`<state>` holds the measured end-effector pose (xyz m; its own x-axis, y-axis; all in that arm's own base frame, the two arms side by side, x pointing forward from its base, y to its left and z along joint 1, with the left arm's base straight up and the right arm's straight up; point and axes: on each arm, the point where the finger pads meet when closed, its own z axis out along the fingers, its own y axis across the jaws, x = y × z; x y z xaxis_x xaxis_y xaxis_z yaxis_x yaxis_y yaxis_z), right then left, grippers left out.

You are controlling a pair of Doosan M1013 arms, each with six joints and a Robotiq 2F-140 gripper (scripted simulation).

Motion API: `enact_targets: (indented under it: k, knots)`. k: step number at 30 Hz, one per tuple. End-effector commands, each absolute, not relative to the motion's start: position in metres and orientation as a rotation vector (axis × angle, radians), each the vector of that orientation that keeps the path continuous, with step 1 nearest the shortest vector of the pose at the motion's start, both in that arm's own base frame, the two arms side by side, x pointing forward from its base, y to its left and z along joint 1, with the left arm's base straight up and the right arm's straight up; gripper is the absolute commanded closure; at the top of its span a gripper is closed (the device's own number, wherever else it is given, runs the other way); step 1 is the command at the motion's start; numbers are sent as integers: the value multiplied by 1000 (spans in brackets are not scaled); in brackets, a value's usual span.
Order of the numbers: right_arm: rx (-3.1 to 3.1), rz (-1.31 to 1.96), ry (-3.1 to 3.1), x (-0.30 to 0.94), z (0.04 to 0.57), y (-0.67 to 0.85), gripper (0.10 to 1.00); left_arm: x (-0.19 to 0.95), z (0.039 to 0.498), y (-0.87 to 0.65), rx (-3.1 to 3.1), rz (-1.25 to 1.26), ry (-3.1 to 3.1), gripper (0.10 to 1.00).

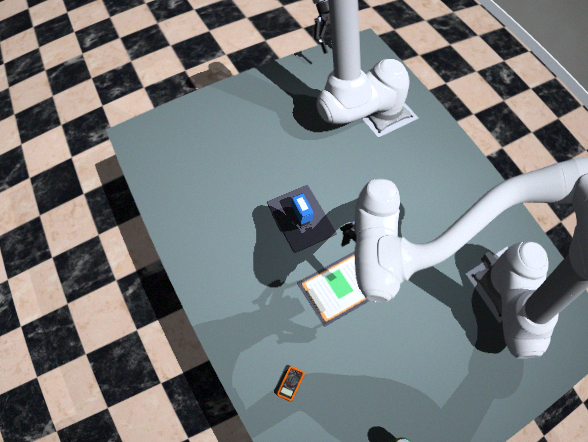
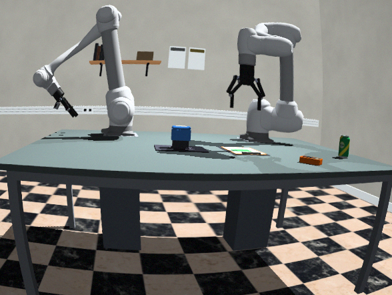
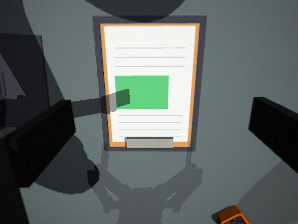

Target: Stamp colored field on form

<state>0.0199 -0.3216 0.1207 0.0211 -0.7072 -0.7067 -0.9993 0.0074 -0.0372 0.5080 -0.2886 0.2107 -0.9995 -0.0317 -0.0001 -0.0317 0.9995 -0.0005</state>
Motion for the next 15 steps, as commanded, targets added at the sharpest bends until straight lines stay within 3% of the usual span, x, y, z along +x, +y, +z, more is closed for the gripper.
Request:
enact_targets:
  k: [1, 9, 15]
  knots:
    - [-1755, 688, 1741, 20, 121, -322, 98, 509, 195, -289, -50, -1, 3140, 98]
    - [-1755, 688, 1741, 20, 121, -322, 98, 510, 135, -289, -50, -1, 3140, 98]
    - [-1755, 688, 1741, 20, 121, -322, 98, 509, 120, -288, -50, -1, 3140, 98]
